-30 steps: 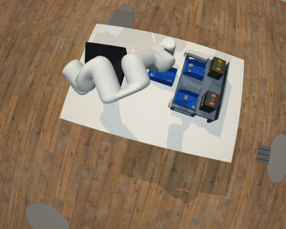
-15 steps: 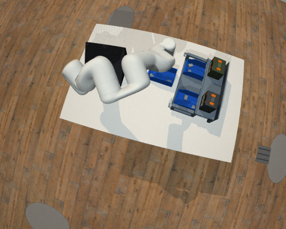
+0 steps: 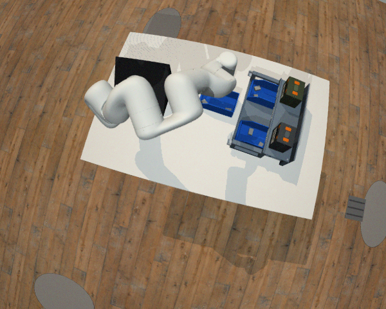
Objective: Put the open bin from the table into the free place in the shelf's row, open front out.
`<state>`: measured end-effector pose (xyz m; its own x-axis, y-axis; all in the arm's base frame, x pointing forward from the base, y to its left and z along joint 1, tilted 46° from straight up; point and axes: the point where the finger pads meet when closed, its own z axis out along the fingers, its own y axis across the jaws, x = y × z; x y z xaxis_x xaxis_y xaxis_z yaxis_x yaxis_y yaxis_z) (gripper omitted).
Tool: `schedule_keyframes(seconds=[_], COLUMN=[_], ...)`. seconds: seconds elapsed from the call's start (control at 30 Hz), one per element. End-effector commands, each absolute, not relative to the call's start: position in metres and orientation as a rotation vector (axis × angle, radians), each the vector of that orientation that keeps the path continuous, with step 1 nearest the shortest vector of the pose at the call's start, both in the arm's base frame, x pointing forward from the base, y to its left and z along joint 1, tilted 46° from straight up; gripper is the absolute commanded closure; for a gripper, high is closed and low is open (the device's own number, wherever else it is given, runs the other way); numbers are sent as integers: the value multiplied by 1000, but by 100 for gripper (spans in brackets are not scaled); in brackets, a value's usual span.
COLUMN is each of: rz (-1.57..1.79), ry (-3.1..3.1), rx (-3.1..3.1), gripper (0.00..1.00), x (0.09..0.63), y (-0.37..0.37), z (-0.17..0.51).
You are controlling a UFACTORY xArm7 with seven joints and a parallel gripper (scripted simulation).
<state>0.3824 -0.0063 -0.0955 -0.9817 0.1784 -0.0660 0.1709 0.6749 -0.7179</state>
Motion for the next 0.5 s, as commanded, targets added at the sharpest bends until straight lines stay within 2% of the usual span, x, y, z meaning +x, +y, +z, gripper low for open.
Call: schedule_keyframes(seconds=[0.0,0.47], rz=[1228,1229], ry=[-2866,-2864], rx=[-299,-299], gripper=[100,100], x=[383,382], y=[-7,-9], z=[-95,-97])
